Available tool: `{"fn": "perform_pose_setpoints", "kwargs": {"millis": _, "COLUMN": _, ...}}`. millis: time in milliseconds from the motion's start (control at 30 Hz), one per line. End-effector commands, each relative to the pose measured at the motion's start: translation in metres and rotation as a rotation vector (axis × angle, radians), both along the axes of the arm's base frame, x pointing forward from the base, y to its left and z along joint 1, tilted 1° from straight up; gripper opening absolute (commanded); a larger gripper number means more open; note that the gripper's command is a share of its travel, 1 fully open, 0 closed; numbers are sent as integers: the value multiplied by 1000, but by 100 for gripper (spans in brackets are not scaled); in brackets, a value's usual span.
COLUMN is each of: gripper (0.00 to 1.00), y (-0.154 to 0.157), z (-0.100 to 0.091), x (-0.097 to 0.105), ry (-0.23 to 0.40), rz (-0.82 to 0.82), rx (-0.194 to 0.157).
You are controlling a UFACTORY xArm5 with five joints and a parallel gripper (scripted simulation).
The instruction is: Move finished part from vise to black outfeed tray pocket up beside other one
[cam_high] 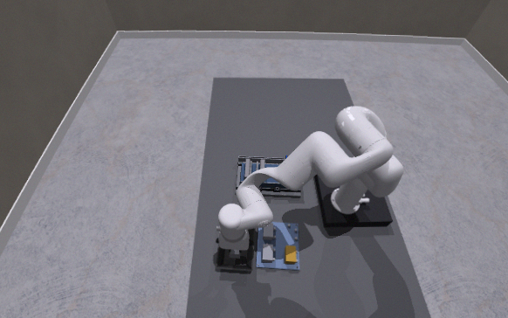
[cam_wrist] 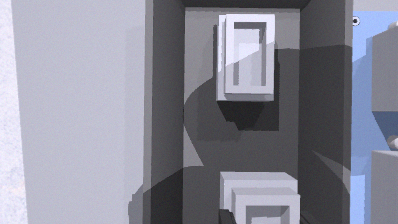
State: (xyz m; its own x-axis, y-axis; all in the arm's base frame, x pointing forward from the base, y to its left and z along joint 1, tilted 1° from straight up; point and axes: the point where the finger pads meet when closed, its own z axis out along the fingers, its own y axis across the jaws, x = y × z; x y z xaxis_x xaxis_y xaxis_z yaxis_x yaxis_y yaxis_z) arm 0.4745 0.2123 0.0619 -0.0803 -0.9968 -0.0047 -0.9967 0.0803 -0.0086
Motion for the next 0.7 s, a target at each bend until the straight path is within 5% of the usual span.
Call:
{"fn": "perform_pose_setpoints", "kwargs": {"millis": 0, "gripper": 0, "y": 1, "z": -7, "x": 2, "ry": -5, "rz": 0, "rx": 2}}
{"fn": "perform_pose_setpoints", "kwargs": {"millis": 667, "gripper": 0, "y": 0, "z": -28, "x": 2, "ry": -5, "rz": 0, "rx": 2}}
